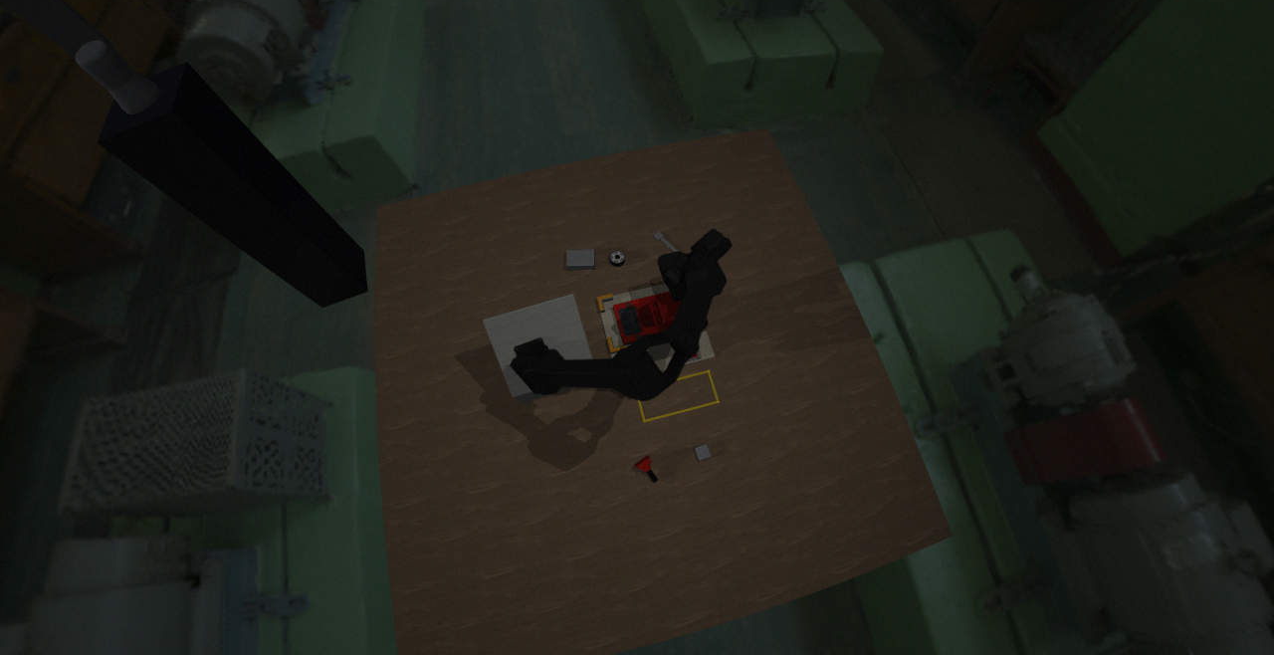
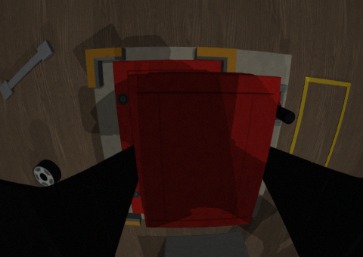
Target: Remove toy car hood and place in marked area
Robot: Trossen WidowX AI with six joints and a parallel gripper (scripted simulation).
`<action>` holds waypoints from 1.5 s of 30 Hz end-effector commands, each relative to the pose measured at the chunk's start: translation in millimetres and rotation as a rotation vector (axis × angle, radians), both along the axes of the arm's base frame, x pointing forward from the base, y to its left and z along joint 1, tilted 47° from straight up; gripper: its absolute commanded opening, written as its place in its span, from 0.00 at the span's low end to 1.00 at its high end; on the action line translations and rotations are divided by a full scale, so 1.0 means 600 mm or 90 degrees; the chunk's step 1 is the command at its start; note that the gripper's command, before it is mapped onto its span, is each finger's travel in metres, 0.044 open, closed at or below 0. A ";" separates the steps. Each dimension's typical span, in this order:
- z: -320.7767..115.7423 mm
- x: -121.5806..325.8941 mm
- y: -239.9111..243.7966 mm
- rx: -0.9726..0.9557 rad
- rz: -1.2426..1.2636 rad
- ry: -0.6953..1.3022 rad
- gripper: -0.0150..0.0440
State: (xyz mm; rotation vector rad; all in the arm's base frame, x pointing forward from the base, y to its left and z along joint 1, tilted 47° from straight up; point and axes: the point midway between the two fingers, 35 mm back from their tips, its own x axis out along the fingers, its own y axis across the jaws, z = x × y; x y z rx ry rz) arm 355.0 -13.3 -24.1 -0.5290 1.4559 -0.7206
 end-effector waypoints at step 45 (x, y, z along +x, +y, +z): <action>0.193 -0.087 -0.167 -0.004 -0.001 0.003 0.25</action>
